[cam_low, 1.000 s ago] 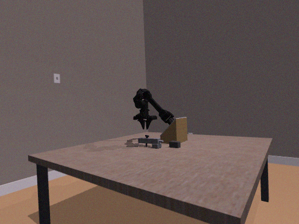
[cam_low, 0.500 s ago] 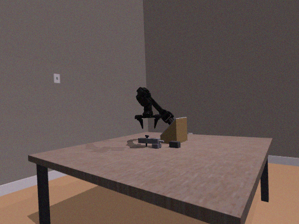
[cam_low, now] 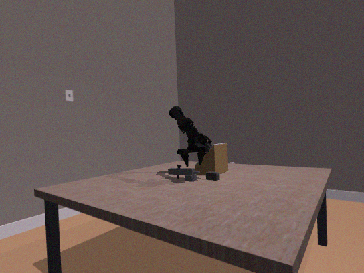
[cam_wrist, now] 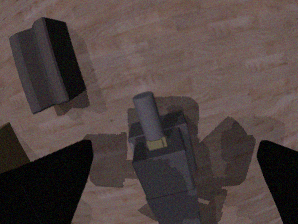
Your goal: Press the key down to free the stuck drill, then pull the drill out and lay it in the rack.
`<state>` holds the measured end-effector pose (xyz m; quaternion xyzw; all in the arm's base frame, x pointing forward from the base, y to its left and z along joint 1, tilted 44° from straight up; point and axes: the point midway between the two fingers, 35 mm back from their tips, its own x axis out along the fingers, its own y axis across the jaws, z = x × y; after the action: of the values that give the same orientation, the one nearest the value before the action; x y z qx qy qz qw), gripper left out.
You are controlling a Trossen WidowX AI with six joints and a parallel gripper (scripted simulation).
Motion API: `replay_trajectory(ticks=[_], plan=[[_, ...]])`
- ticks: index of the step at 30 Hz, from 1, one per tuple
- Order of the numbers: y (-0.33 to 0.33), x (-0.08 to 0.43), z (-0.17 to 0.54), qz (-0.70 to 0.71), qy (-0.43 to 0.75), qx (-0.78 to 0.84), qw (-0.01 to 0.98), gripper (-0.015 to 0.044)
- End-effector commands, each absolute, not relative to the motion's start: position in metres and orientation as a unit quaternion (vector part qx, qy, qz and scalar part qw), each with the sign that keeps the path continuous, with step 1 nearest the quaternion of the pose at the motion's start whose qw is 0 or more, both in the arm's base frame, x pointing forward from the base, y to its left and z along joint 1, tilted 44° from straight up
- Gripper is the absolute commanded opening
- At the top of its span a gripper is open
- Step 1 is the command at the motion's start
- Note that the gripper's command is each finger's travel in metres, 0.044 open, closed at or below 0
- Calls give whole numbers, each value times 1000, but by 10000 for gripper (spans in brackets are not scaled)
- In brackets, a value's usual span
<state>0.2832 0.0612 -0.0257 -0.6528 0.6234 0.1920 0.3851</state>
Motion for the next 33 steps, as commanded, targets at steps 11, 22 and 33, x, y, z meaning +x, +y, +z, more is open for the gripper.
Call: replay_trajectory(ticks=[11,22,33], plan=[[66,271,-61,281,595,-698,283,440],[64,271,-62,282,595,-698,283,440],[49,275,-72,282,594,-698,283,440]])
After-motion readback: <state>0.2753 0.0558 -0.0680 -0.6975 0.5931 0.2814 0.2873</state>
